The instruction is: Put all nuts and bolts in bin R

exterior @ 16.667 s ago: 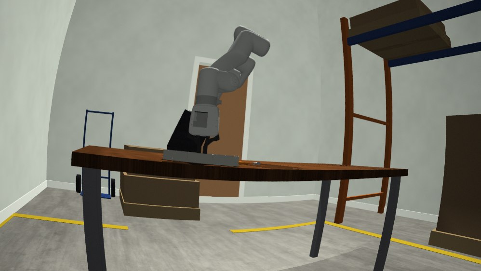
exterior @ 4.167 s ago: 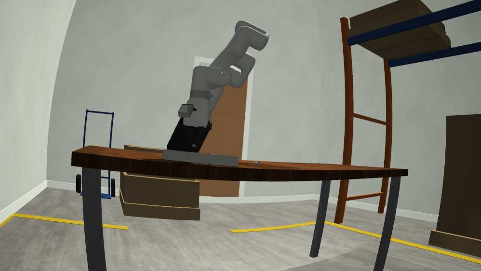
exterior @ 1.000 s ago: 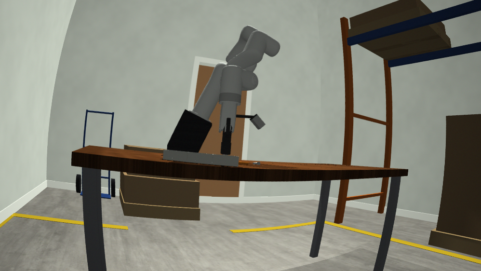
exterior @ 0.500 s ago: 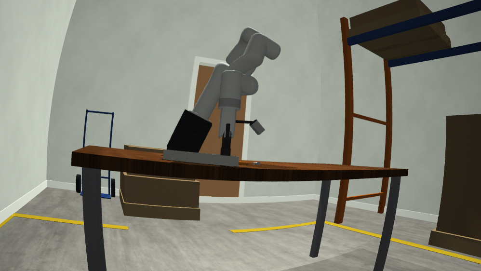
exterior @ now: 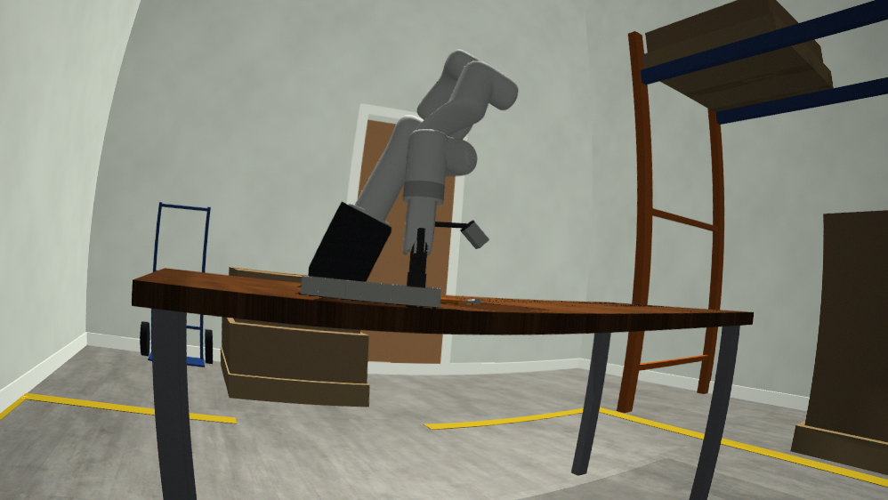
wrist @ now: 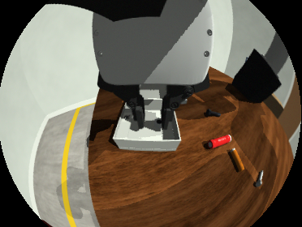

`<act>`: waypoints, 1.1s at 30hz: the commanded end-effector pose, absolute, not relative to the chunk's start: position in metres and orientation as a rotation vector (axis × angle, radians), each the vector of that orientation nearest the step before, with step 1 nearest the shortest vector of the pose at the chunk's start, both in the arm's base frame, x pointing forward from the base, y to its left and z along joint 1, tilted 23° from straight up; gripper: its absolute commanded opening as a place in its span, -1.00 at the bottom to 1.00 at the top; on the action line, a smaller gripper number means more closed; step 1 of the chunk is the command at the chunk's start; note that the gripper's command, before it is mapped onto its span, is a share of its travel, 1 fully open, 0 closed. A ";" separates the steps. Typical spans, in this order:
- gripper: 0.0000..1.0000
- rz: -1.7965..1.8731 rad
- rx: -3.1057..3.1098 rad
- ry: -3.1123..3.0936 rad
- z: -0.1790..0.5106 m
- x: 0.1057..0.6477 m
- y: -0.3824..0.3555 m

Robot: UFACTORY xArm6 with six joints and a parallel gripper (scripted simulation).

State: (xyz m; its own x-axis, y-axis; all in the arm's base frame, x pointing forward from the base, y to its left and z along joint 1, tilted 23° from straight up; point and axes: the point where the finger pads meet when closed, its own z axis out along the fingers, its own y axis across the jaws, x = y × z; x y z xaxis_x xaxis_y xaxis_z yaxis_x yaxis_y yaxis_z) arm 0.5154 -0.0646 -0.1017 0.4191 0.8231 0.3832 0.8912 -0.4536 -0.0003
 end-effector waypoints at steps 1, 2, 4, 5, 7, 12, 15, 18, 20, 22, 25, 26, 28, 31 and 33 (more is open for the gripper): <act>-0.39 -0.495 -2.470 -1.514 -0.100 0.517 -0.065; -0.39 -0.495 -2.470 -1.514 -0.100 0.517 -0.065; -0.39 -0.495 -2.470 -1.514 -0.100 0.517 -0.065; -0.39 -0.495 -2.470 -1.514 -0.100 0.517 -0.065; -0.39 -0.495 -2.470 -1.514 -0.100 0.517 -0.065; -0.39 -0.495 -2.470 -1.514 -0.098 0.516 -0.066; -0.39 -0.495 -2.470 -1.514 -0.094 0.516 -0.068; -0.39 -0.495 -2.470 -1.514 -0.090 0.515 -0.069; -0.39 -0.495 -2.470 -1.514 -0.088 0.514 -0.070; -0.39 -0.495 -2.470 -1.514 -0.088 0.514 -0.070; -0.39 -0.495 -2.470 -1.514 -0.084 0.514 -0.071; -0.39 -0.495 -2.470 -1.514 -0.083 0.513 -0.072; -0.39 -0.495 -2.470 -1.514 -0.081 0.513 -0.073; -0.39 -0.495 -2.470 -1.514 -0.077 0.512 -0.074; -0.39 -0.495 -2.470 -1.514 -0.074 0.512 -0.075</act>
